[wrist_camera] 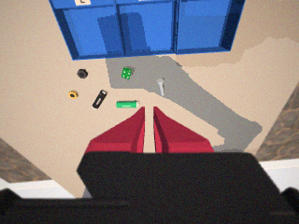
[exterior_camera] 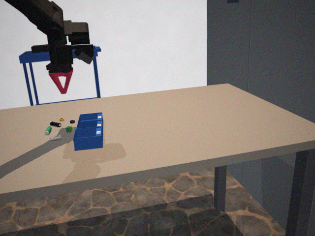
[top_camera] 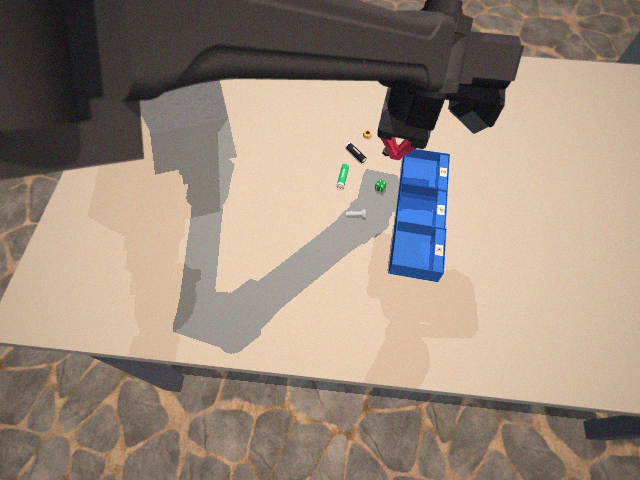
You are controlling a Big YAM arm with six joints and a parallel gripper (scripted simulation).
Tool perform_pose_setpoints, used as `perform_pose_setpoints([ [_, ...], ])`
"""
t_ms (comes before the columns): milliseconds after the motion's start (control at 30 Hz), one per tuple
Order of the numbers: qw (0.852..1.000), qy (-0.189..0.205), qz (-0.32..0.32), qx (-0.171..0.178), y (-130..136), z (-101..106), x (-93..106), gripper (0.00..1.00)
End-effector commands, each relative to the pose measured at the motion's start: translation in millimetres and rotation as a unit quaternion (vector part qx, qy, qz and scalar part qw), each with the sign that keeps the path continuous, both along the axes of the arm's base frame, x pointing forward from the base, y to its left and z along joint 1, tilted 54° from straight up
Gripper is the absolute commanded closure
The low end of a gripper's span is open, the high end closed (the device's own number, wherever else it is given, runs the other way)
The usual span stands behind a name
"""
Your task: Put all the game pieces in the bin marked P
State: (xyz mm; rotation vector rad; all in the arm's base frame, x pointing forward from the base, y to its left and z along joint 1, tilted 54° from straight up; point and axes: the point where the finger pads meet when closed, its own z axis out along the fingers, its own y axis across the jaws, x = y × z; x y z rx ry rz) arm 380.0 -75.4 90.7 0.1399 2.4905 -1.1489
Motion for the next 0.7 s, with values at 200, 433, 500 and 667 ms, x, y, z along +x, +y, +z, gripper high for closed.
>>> perform_pose_setpoints([
  [200,1.000,0.005,0.027,-0.009,-64,32,53.9,0.91],
  [433,1.000,0.006,0.028,-0.010,-98,45,74.3,0.91],
  [500,1.000,0.006,0.028,-0.011,-112,50,82.4,0.91],
  [667,0.999,0.017,0.045,-0.009,-96,40,80.1,0.91],
])
